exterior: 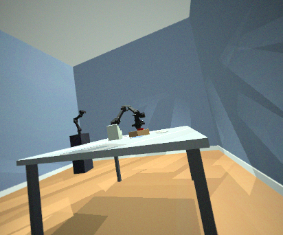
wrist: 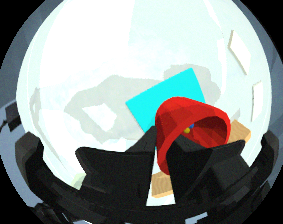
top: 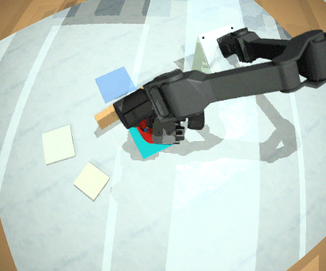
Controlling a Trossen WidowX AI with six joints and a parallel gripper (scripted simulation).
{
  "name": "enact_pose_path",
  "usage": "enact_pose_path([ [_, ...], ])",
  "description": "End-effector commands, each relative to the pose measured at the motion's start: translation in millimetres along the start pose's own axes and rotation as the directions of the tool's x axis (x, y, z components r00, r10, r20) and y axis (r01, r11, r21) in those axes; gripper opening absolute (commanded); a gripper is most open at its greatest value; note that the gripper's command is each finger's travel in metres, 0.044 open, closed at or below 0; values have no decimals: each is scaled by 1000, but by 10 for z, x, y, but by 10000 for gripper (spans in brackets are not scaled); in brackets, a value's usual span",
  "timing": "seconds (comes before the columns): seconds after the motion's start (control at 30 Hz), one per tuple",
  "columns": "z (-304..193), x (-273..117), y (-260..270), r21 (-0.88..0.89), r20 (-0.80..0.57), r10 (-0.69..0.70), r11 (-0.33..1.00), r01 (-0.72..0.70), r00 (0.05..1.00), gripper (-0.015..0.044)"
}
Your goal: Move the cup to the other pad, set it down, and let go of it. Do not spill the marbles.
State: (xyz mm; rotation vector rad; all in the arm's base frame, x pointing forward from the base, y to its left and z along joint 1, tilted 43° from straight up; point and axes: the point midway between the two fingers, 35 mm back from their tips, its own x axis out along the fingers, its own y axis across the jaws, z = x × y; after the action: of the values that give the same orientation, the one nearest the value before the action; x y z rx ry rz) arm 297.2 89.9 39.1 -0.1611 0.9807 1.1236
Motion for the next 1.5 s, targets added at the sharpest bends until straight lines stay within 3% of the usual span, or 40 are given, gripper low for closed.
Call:
enact_pose_path([
  [0.0, 2, -3, 0, -1, 0, 0, 1000, 0, 1000, 53],
  [0.1, 2, -3, 0, -1, 0, 0, 1000, 0, 1000, 128],
  [1.47, -35, -485, -14, 6, -4, 5, 1000, -5, 1000, 128],
])
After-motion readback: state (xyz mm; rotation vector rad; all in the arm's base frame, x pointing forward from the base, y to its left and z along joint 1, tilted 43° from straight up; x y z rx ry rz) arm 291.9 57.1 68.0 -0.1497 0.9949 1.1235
